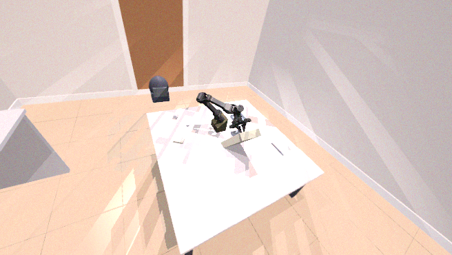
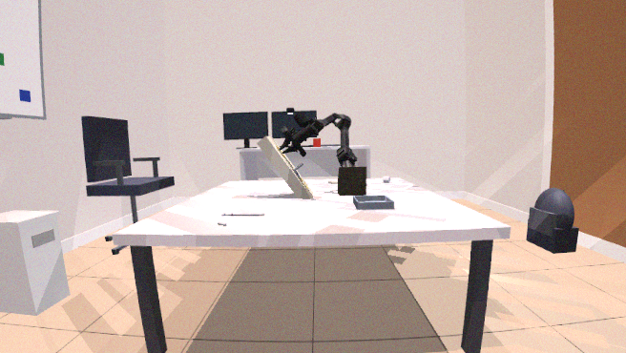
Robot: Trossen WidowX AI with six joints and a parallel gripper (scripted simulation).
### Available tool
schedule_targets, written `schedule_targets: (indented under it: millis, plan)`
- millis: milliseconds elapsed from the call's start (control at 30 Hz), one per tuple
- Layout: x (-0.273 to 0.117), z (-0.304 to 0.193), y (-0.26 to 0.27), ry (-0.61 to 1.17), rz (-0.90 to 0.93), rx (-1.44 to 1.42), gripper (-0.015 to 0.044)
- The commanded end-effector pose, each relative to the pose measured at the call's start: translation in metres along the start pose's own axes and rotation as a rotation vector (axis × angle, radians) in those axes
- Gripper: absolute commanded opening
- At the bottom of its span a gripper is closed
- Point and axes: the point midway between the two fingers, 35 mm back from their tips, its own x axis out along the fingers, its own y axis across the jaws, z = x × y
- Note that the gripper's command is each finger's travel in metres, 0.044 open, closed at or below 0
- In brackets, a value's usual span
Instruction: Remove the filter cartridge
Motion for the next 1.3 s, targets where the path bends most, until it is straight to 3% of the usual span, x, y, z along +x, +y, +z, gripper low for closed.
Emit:
schedule_targets:
  millis: [0,1267]
  plan:
    - [0.001,-0.001,0.001,0.004,0.004,-0.004,0.0109]
    - [0.012,-0.001,0.002,-0.004,0.005,-0.007,0.0102]
